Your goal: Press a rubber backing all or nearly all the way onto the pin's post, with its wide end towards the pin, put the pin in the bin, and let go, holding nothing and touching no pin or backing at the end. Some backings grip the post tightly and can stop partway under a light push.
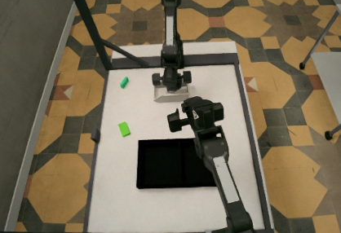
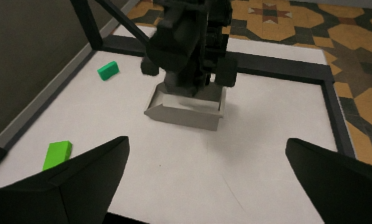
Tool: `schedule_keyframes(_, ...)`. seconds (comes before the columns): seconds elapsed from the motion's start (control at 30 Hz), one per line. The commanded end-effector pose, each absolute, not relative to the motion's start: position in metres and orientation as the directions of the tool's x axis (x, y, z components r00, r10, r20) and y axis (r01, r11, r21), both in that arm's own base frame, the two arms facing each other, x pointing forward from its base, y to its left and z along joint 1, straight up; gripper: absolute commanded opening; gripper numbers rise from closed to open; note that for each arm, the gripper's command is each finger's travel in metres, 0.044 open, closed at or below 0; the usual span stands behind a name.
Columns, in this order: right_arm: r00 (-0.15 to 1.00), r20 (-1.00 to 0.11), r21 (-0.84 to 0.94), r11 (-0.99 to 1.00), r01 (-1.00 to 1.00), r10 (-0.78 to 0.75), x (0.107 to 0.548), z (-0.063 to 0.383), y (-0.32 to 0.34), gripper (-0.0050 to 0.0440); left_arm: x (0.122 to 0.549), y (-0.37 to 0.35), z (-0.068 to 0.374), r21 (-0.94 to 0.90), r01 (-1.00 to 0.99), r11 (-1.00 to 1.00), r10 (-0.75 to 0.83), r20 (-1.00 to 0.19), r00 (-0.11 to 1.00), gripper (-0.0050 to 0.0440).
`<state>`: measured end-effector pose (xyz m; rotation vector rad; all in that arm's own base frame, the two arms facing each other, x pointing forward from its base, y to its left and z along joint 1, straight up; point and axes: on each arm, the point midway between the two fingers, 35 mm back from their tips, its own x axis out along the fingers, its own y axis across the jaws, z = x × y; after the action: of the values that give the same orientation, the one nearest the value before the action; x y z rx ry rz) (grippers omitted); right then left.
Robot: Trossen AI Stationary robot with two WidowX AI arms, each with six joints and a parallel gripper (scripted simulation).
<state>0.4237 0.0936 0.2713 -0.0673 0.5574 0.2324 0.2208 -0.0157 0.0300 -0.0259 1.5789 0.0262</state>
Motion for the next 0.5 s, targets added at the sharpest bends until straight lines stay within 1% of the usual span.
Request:
schedule_keyframes(0.0, 0.835, -0.511, -0.001, 0.972, -0.237, 0.203, 0.423, 0.281, 0.094, 0.044, 0.229, -0.016, 0.074, -0.004, -0.036, 0.999, -0.002, -0.999, 0.039, 0.009)
schedule_keyframes(0.03, 0.835, -0.511, -0.001, 0.972, -0.237, 0.203, 0.423, 0.281, 0.094, 0.044, 0.229, -0.016, 0.074, -0.004, -0.036, 0.999, -0.002, -0.999, 0.039, 0.0114)
schedule_keyframes(0.1, 0.835, -0.511, -0.001, 0.972, -0.237, 0.203, 0.423, 0.281, 0.094, 0.044, 0.229, -0.016, 0.074, -0.004, -0.036, 0.999, -0.002, -0.999, 0.039, 0.0114)
schedule_keyframes(0.17, 0.835, -0.511, -0.001, 0.972, -0.237, 0.203, 0.423, 0.281, 0.094, 0.044, 0.224, -0.017, 0.073, -0.003, -0.035, 0.999, -0.002, -1.0, 0.028, 0.0162)
schedule_keyframes(0.27, 0.835, -0.511, -0.001, 0.972, -0.237, 0.203, 0.423, 0.281, 0.094, 0.044, 0.217, -0.018, 0.073, 0.0, -0.024, 1.0, 0.001, -0.999, 0.043, 0.0234)
schedule_keyframes(0.47, 0.835, -0.511, -0.001, 0.972, -0.237, 0.203, 0.423, 0.281, 0.094, 0.044, 0.205, -0.02, 0.079, -0.001, 0.021, 1.0, -0.005, -0.984, 0.181, 0.0378)
